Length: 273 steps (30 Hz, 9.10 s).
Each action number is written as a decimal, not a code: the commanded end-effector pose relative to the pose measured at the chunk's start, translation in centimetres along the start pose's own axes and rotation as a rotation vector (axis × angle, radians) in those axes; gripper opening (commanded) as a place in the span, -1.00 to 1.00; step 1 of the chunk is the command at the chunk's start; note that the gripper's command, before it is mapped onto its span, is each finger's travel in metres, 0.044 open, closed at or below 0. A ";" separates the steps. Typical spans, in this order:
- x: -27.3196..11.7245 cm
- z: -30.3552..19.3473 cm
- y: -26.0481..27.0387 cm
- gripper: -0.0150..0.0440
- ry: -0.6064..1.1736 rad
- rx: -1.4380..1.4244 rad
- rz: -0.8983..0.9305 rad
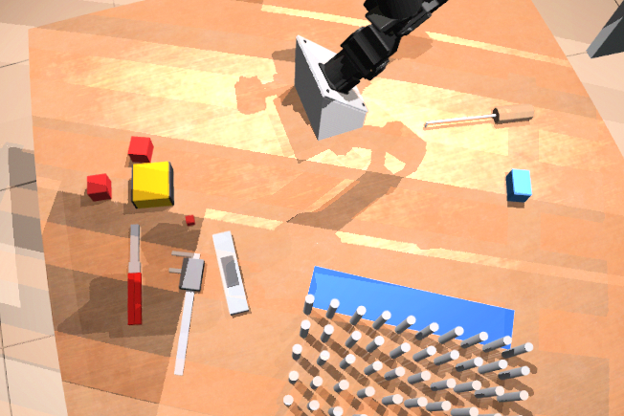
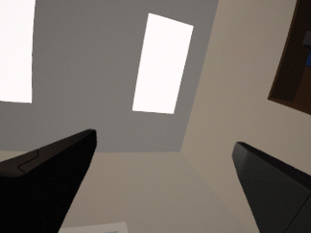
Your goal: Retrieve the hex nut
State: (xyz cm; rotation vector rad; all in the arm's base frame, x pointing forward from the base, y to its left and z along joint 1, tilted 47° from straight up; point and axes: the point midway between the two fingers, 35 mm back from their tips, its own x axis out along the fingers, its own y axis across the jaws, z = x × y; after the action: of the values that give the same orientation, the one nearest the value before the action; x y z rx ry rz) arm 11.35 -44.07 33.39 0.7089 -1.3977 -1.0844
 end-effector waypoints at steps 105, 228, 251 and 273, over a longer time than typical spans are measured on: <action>-64.0 -15.7 15.2 1.00 2.368 -0.013 -0.675; -73.5 10.1 22.5 -0.41 2.062 -0.354 -2.070; -68.7 10.1 24.2 -0.49 2.371 -0.392 -1.765; -69.9 10.1 23.8 -0.49 2.574 -0.421 -1.506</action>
State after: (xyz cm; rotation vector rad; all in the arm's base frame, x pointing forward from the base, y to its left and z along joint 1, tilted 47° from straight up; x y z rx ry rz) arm 15.72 29.72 27.81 1.6369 1.7358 -0.3655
